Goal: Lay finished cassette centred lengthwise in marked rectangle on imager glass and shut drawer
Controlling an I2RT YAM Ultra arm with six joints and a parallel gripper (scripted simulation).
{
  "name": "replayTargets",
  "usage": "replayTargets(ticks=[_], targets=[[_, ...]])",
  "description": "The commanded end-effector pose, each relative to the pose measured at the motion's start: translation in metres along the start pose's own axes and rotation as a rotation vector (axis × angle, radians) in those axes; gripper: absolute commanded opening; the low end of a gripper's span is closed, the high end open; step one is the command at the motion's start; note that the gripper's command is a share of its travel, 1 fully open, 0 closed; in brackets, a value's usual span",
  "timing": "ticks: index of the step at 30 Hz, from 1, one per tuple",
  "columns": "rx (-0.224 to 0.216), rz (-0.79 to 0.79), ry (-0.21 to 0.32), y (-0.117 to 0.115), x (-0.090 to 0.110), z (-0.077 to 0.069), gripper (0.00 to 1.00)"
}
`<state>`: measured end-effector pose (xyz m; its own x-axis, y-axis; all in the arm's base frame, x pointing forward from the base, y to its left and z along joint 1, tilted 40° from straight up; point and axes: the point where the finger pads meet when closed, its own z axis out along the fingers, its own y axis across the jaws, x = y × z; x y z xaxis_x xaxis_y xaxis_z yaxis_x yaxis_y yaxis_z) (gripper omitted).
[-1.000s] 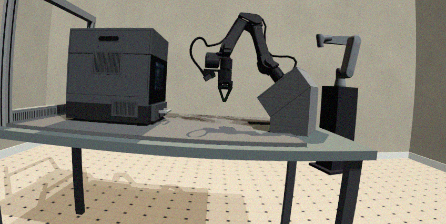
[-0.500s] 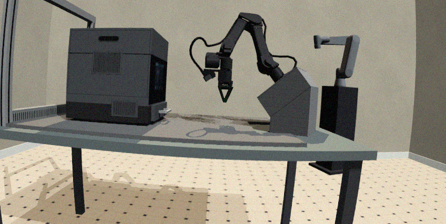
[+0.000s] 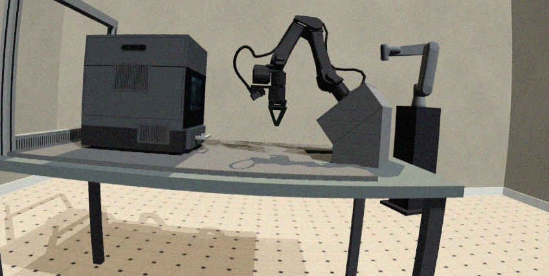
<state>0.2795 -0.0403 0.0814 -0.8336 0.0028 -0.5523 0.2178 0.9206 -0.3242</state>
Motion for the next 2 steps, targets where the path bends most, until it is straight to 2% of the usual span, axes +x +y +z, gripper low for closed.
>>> replayTargets(ticks=[1,2], targets=[[-0.008,0.011,-0.010,0.0008,-0.0047,-0.0034,1.00],[-0.008,0.011,-0.010,0.0008,-0.0047,-0.0034,1.00]])
